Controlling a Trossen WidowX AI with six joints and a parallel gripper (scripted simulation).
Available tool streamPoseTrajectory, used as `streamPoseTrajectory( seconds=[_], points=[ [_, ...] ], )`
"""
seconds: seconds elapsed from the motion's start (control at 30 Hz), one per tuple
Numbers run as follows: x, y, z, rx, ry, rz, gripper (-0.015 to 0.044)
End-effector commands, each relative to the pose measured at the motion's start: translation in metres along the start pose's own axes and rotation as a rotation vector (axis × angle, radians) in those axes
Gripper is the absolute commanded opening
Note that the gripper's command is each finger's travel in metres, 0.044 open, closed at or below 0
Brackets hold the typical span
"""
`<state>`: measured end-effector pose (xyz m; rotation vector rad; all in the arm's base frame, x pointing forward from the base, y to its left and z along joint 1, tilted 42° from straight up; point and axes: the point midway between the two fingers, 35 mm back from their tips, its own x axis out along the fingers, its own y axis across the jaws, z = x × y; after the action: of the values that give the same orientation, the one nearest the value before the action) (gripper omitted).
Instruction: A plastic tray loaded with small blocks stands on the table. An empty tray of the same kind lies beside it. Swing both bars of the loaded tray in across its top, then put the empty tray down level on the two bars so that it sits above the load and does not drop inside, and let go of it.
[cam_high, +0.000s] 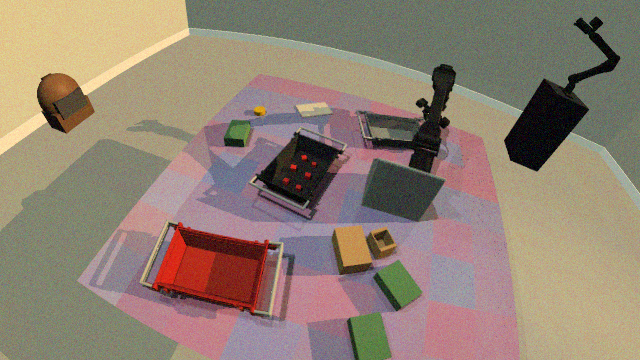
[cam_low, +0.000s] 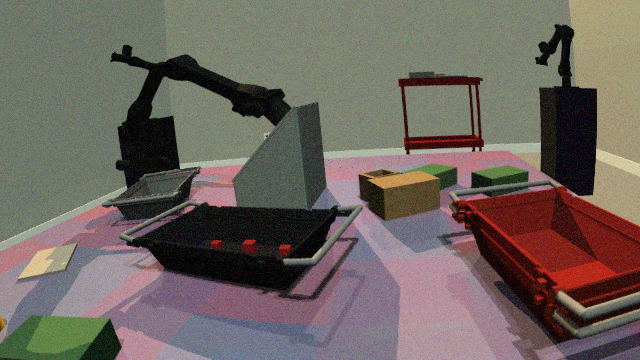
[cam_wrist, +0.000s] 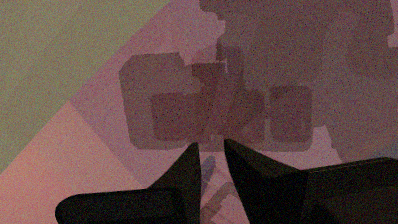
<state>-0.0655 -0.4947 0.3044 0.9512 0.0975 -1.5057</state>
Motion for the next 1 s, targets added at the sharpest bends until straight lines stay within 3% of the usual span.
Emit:
streamPoseTrajectory(
  seconds=[0.0, 0.23, 0.6, 0.8, 0.97],
  points=[
    [-0.007, 0.055, -0.009, -0.143, -0.059, 0.051, 0.0084],
    [-0.012, 0.134, -0.064, -0.282, -0.025, 0.122, 0.0084],
    [-0.018, 0.237, -0.233, -0.645, 0.145, 0.196, 0.0084],
    [-0.034, 0.264, -0.325, -0.876, 0.227, 0.233, 0.0084],
    [-0.041, 0.250, -0.392, -1.101, 0.286, 0.157, 0.0084]
  ],
)
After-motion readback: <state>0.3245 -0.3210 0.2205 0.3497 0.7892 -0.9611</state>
